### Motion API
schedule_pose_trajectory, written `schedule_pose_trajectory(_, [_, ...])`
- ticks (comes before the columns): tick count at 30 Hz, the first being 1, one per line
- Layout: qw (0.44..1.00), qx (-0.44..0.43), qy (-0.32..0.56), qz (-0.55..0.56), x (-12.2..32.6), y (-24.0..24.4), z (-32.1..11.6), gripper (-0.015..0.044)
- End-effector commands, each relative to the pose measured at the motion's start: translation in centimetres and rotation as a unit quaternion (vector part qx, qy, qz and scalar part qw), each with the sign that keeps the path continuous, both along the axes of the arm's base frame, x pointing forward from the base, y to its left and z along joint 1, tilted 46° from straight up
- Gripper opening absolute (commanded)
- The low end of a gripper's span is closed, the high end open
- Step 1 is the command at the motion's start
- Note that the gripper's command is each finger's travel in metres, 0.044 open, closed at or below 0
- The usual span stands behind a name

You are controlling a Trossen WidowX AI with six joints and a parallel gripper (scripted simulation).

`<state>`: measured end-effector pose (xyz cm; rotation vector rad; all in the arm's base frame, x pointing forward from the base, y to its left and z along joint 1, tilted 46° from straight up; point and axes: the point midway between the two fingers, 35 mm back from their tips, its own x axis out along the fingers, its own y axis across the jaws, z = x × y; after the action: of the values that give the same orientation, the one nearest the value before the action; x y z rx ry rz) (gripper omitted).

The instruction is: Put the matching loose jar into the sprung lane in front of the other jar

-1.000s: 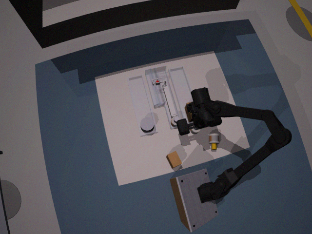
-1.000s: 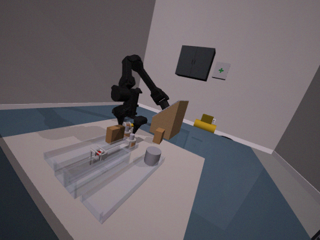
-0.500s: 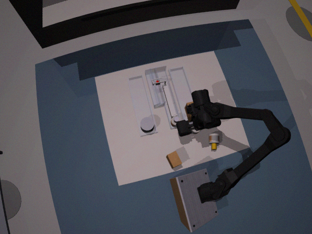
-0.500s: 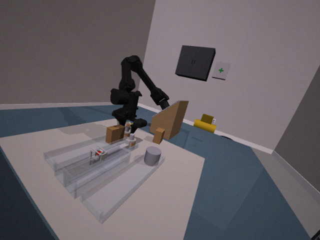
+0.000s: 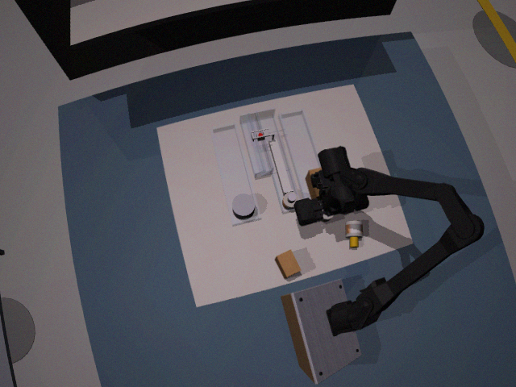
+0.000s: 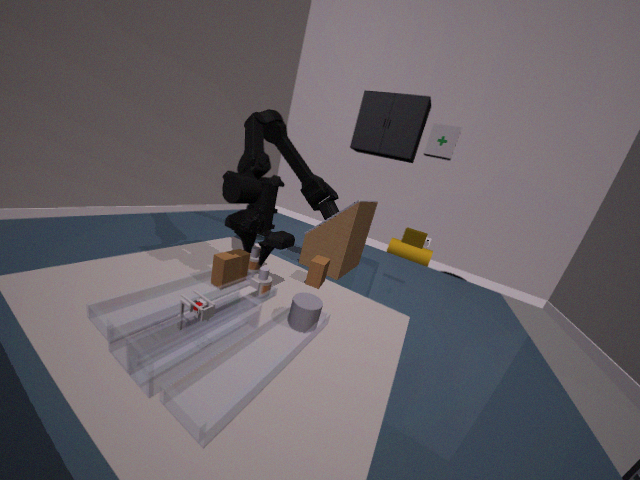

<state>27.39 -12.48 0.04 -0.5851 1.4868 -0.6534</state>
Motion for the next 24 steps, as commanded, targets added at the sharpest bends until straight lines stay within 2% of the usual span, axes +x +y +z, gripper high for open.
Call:
schedule_pose_trajectory(1, [1.000, -0.001, -0.012, 0.001, 0.5, 1.3, 1.8, 0.0000])
schedule_pose_trajectory(14, [1.000, 0.000, 0.001, 0.005, 0.6, 5.9, 6.6, 0.0000])
schedule_pose_trajectory(18, [1.000, 0.000, 0.001, 0.006, 0.7, 6.0, 6.3, 0.0000])
schedule_pose_trajectory(24, [1.000, 0.004, 0.002, 0.007, 1.2, 7.0, 3.1, 0.0000])
